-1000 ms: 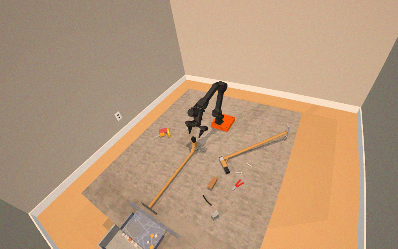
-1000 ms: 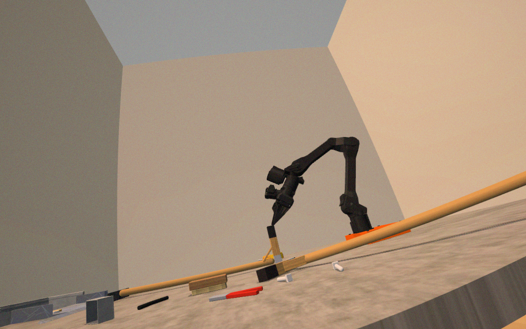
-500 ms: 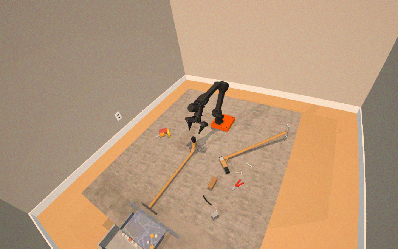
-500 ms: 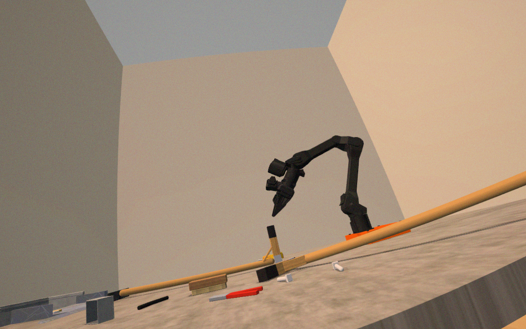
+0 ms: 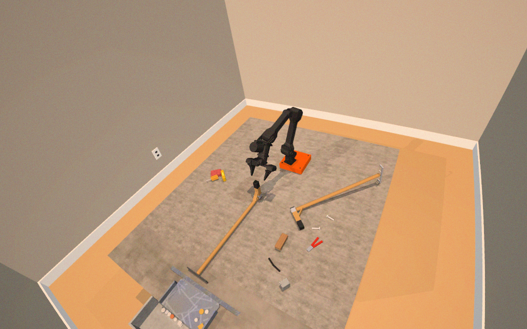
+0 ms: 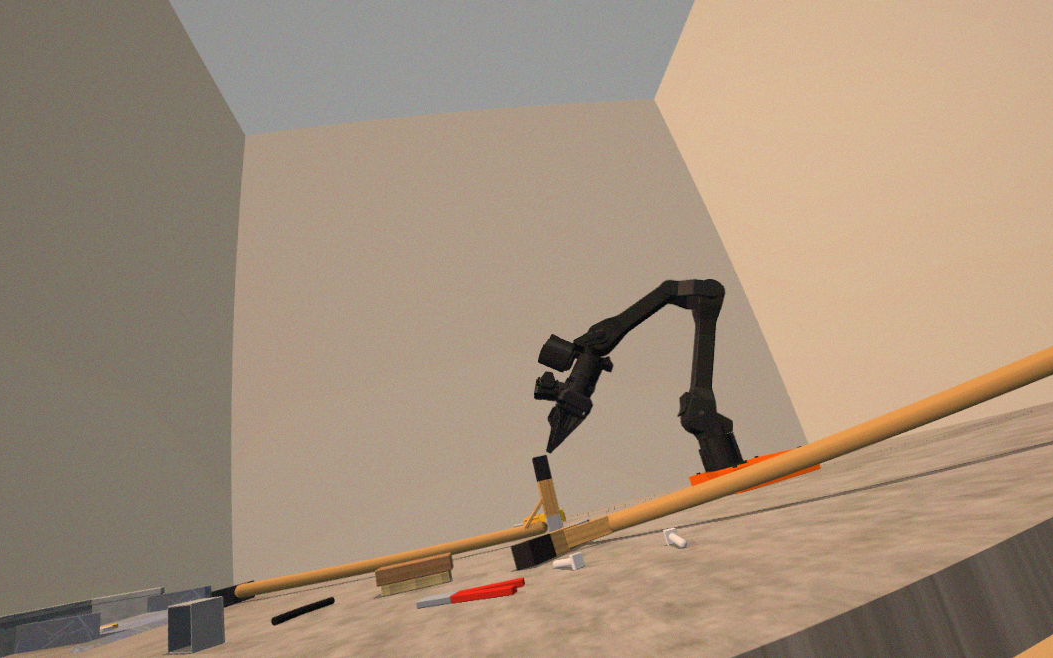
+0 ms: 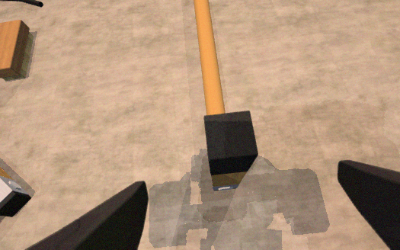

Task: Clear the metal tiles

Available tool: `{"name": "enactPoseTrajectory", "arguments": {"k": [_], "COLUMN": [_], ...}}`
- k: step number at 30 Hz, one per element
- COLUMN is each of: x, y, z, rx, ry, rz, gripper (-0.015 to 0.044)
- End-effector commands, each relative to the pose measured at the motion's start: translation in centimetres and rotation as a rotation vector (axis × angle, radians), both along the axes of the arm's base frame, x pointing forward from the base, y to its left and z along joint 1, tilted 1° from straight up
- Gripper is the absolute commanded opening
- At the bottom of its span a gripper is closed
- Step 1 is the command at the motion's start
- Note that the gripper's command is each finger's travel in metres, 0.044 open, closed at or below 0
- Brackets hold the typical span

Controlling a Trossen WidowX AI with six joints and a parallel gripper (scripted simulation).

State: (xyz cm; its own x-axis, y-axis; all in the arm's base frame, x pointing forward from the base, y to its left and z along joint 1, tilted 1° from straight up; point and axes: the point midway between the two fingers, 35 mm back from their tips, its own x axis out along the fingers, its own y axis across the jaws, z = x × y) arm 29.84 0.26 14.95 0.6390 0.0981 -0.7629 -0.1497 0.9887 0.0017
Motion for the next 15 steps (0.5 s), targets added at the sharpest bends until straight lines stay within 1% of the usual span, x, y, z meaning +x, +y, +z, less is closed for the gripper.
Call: {"name": "enactPoseTrajectory", "arguments": {"k": [1,15], "x": [0.1,1.7], "y": [0.1,0.3], "z": [-0.7,-2.3], "rx": [0.001,0.001], "ry": [0.008,0.006], "rz": [0.004,0.004], "gripper": [0.0440,0.0440]}}
